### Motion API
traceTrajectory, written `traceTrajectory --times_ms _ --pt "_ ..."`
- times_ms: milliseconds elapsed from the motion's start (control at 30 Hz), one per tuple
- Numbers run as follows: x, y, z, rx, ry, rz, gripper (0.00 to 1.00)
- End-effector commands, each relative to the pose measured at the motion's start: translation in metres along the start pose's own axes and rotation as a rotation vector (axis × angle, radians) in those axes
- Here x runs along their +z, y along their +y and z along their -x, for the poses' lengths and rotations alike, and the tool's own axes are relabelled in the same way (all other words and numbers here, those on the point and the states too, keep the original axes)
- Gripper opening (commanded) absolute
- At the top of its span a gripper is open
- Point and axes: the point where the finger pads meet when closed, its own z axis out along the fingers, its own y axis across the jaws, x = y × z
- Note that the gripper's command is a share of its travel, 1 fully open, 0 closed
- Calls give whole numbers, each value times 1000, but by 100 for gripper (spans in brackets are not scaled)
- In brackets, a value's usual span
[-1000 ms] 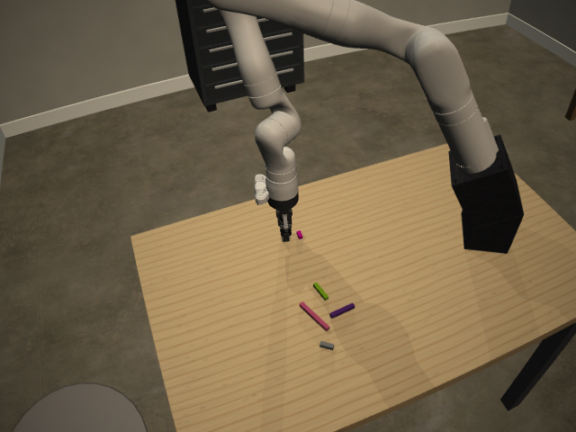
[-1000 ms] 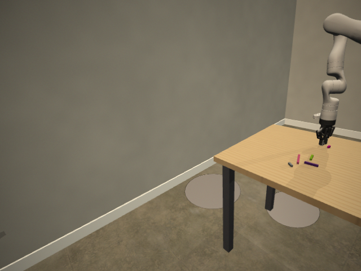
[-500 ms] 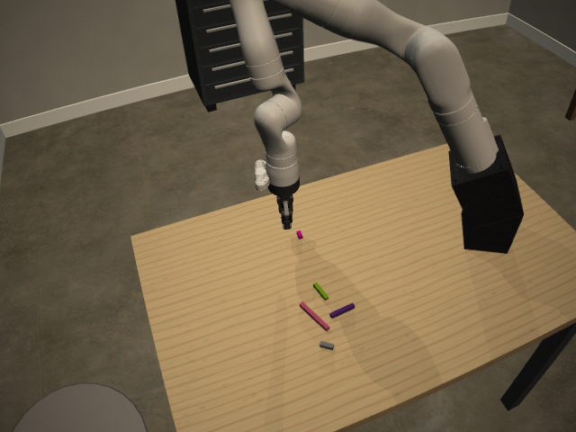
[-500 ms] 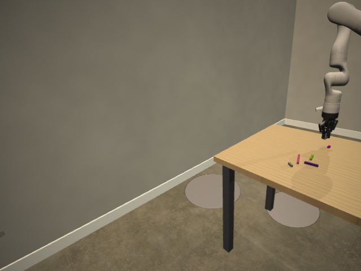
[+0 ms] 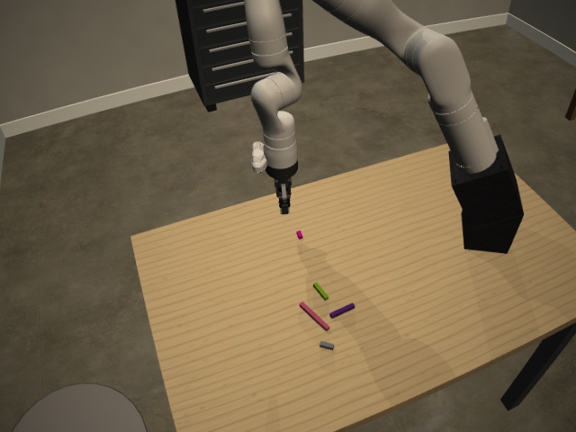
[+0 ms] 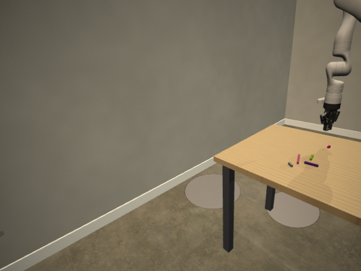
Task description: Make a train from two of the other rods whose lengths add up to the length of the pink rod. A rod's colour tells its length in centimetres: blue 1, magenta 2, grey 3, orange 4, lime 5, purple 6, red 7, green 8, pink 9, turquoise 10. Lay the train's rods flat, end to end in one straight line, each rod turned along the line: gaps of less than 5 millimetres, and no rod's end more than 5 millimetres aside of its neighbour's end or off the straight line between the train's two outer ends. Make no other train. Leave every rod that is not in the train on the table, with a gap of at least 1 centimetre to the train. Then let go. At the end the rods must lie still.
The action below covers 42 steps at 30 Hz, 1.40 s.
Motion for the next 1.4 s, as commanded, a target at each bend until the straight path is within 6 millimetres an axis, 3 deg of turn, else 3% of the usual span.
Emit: traceTrajectory --times_ms 0,500,667,733,1000,1367 --pt "-9 -11 -3 -20 3 -11 26" --pt "-10 -13 -2 -14 3 -12 26" --pt "-9 -35 9 52 -2 -17 26" --pt "-9 -35 9 52 -2 -17 26" --pt "-11 -77 35 204 1 -12 26" --pt "-12 -82 39 226 4 -10 26"
